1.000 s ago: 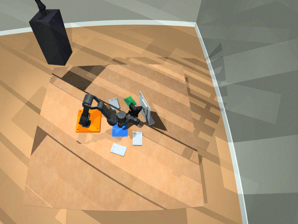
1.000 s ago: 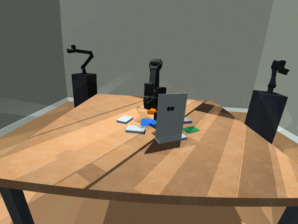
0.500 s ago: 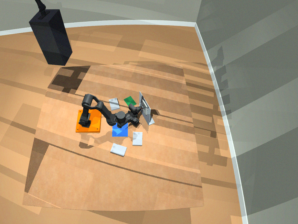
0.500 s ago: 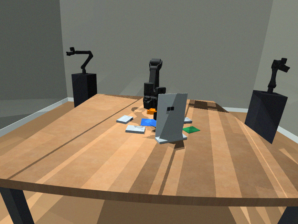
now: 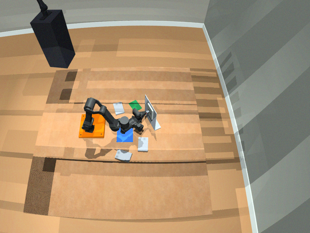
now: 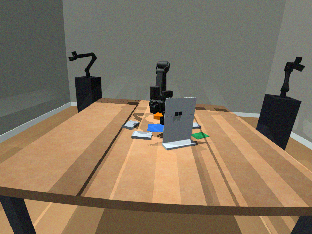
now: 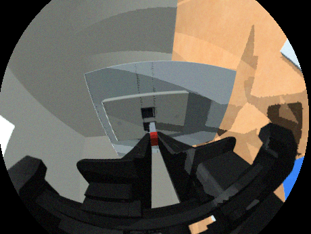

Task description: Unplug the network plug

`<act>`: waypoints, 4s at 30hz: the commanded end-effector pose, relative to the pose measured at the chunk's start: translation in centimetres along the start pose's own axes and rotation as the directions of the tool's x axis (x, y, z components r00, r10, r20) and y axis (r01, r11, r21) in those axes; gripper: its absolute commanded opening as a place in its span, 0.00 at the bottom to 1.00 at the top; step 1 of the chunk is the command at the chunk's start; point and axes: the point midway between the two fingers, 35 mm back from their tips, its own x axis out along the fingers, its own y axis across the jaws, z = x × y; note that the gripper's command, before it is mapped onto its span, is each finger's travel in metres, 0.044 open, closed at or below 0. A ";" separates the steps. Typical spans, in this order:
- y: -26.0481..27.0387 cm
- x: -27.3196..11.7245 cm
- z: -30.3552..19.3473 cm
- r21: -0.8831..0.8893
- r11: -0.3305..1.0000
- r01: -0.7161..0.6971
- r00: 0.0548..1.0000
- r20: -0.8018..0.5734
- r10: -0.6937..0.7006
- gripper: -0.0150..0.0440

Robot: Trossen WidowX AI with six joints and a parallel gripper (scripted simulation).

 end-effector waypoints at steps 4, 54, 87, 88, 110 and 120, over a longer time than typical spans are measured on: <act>0.0 -0.7 -0.2 -0.001 1.000 0.000 1.000 0.001 0.000 0.25; -0.1 -4.6 -0.6 0.000 1.000 0.004 1.000 0.001 -0.004 0.25; 4.8 -6.4 -1.4 0.001 1.000 0.005 1.000 0.001 -0.005 0.25; 5.0 -6.5 -1.4 0.001 1.000 0.005 1.000 0.001 -0.005 0.25; 3.2 -6.6 -0.5 0.222 0.963 0.153 0.959 0.201 -0.199 0.25; 0.7 -7.5 -0.5 0.358 0.897 0.261 0.876 0.302 -0.375 0.25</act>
